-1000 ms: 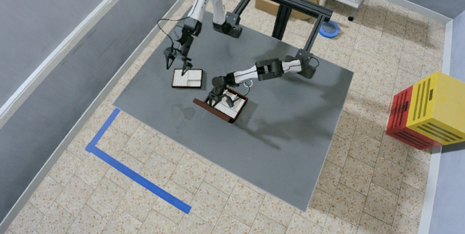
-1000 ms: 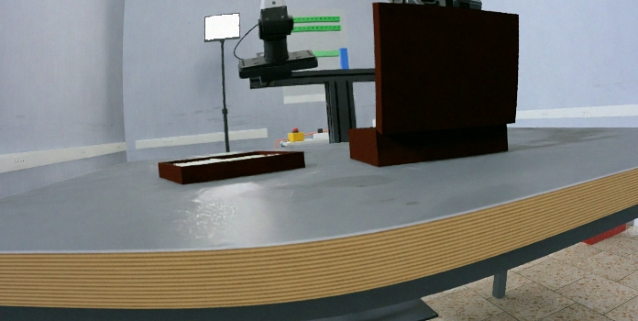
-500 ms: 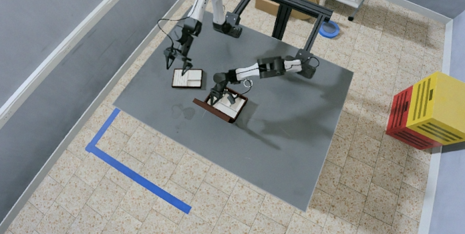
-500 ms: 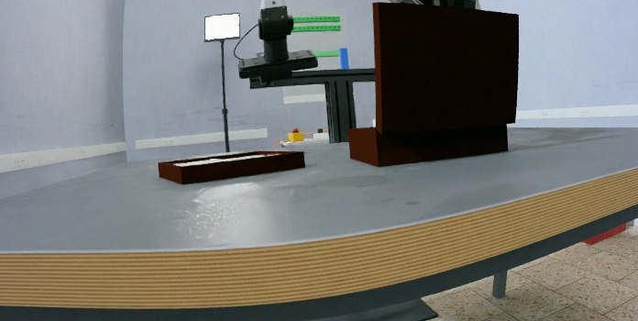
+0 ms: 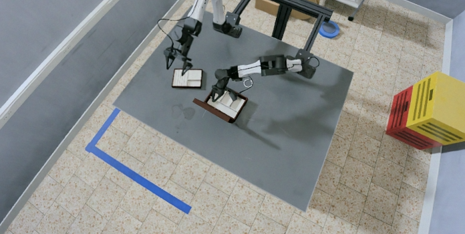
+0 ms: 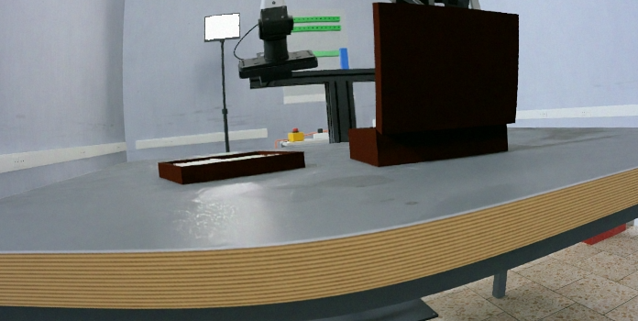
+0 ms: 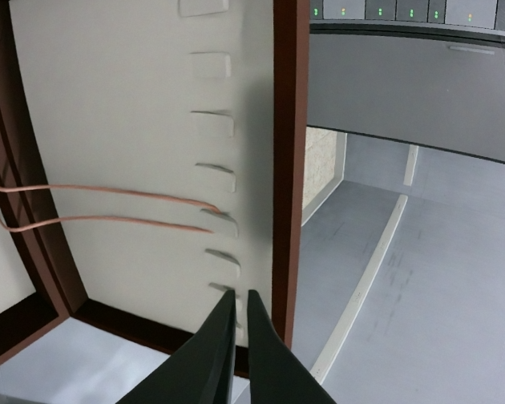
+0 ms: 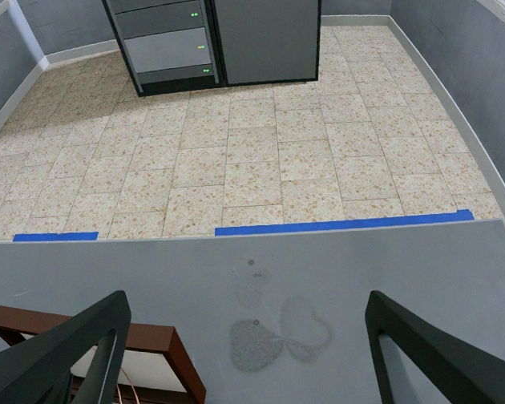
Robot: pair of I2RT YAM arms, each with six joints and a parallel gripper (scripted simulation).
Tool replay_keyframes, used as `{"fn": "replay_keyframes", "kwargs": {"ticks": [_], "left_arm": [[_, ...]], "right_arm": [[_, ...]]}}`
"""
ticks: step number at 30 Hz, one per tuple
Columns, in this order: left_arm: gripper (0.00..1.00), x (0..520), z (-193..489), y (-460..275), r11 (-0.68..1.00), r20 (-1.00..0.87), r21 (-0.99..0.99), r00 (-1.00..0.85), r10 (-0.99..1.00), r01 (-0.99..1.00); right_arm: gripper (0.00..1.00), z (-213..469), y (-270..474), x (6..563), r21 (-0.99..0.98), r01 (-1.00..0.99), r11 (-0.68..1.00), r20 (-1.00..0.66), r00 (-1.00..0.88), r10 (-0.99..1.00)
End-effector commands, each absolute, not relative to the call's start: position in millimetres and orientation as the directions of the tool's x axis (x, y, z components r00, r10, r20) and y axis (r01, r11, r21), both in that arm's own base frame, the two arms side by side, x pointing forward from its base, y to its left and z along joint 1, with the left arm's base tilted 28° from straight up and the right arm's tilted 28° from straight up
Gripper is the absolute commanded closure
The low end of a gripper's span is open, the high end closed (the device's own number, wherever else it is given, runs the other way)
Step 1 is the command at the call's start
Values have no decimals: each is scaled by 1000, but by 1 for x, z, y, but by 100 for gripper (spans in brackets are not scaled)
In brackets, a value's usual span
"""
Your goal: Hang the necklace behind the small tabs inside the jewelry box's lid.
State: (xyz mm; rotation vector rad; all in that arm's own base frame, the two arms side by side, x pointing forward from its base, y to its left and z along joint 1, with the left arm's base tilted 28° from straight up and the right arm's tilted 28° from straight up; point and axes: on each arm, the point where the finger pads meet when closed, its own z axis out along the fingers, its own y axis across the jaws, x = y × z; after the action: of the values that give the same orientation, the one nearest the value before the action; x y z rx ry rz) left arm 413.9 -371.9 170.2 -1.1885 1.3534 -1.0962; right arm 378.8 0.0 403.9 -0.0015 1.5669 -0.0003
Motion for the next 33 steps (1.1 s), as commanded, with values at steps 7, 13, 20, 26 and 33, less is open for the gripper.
{"fn": "replay_keyframes", "kwargs": {"ticks": [7, 13, 20, 26, 33], "left_arm": [[94, 394, 208, -376, 34, -33, -998, -30, -999, -47], [94, 383, 203, -374, 37, -36, -998, -30, -999, -56], [100, 392, 211, -368, 19, -19, -999, -7, -1000, -46], [100, 392, 207, -365, 26, -26, -998, -3, -1000, -51], [100, 393, 205, -369, 42, -41, -997, -23, -999, -63]], "right_arm": [[0, 425, 4, 370, 3, -9, 1000, -998, 56, 3], [0, 425, 4, 370, 3, -9, 1000, -998, 56, 3], [0, 425, 4, 370, 3, -9, 1000, -998, 56, 3], [0, 425, 4, 370, 3, -9, 1000, -998, 56, 3], [0, 425, 4, 370, 3, -9, 1000, -998, 56, 3]]}}
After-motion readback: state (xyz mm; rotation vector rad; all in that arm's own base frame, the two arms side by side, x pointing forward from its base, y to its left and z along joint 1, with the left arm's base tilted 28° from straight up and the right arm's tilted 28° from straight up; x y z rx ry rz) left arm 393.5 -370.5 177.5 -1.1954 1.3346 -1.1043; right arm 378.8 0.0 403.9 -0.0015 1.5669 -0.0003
